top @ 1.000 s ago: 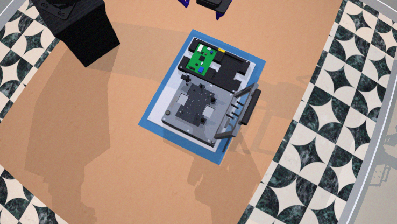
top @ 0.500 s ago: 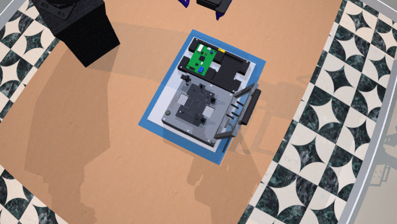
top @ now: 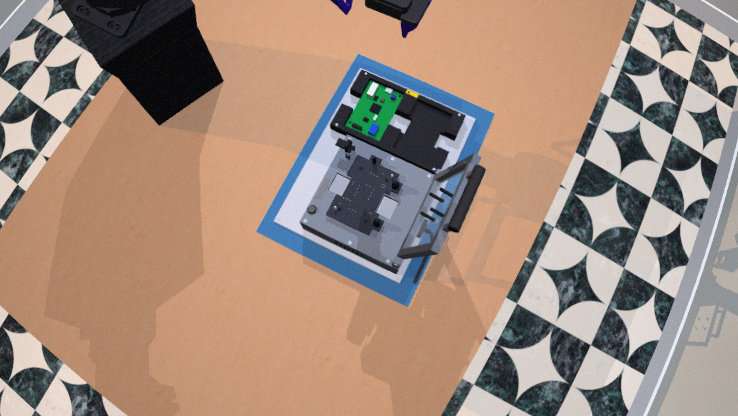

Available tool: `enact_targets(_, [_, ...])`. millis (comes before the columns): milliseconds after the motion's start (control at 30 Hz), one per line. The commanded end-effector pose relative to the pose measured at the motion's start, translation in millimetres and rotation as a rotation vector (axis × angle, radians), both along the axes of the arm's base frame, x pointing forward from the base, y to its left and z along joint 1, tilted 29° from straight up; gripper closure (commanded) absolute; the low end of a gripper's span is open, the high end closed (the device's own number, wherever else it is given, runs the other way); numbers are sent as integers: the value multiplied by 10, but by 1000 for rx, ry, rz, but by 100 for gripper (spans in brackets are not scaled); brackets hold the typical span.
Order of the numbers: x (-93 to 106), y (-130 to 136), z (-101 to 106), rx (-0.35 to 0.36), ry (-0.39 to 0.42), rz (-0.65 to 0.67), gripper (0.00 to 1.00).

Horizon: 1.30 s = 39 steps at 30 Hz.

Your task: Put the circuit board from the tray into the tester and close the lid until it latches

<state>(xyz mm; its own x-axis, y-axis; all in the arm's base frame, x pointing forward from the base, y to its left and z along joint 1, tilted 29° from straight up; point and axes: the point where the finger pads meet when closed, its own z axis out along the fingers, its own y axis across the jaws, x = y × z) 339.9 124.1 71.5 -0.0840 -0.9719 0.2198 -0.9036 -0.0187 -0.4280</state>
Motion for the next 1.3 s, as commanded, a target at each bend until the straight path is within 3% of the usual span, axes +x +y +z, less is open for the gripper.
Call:
enact_targets(0, [195,137,215,36,-54,8,8])
enact_targets(1267, [224,99,229,33,-49,-2,8])
